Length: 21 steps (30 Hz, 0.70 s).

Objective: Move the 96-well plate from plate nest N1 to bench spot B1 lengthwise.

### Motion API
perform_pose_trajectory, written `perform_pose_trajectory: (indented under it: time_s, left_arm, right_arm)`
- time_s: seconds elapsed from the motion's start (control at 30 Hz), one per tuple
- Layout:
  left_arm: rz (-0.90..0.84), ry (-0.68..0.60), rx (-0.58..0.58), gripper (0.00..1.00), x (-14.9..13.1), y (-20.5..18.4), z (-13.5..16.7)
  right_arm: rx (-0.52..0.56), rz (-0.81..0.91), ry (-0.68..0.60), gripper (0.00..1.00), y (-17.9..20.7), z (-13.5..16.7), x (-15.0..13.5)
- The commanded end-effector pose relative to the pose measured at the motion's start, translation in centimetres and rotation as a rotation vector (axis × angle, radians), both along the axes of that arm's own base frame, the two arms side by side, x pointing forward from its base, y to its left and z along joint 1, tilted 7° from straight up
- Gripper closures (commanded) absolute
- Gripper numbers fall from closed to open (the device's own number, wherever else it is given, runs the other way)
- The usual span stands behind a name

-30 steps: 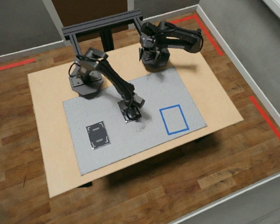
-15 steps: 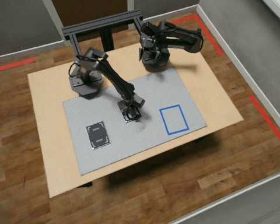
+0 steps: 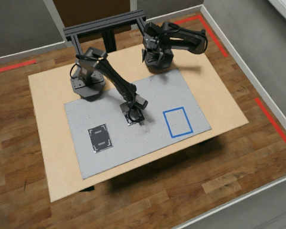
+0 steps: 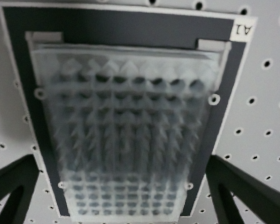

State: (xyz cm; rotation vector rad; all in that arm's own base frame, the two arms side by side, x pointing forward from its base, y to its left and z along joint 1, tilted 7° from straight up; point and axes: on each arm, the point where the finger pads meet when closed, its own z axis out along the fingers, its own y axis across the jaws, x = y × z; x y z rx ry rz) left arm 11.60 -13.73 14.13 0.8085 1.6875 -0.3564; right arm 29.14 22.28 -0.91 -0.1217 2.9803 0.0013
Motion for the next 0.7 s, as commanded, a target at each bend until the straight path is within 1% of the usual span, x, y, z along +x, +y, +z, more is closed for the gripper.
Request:
perform_pose_trajectory:
  time_s: [0.0,0.07,0.27,0.37,0.57,0.67]
  left_arm:
    - [0.007,-0.016,-0.014,0.0,0.1,0.0,0.8]
    - [0.007,-0.016,-0.014,0.0,0.1,0.0,0.8]
    - [0.007,-0.016,-0.014,0.0,0.1,0.0,0.8]
    - [0.007,-0.016,-0.014,0.0,0.1,0.0,0.8]
    - [0.007,-0.016,-0.014,0.0,0.1,0.0,0.8]
    - [0.007,-0.016,-0.014,0.0,0.1,0.0,0.8]
  right_arm:
    - [0.006,-0.003,-0.027,0.0,0.1,1.9,0.6]
    - [0.009,-0.003,-0.025,0.0,0.1,2.5,0.4]
    - [0.003,-0.003,-0.019,0.0,0.6,2.6,0.1]
    - [0.008,-0.004,-0.027,0.0,1.0,4.7,-0.1]
    - [0.01,-0.004,-0.026,0.0,1.0,10.6,-1.2]
    - [-0.009,-0.003,0.01,0.0,0.4,9.8,-1.6]
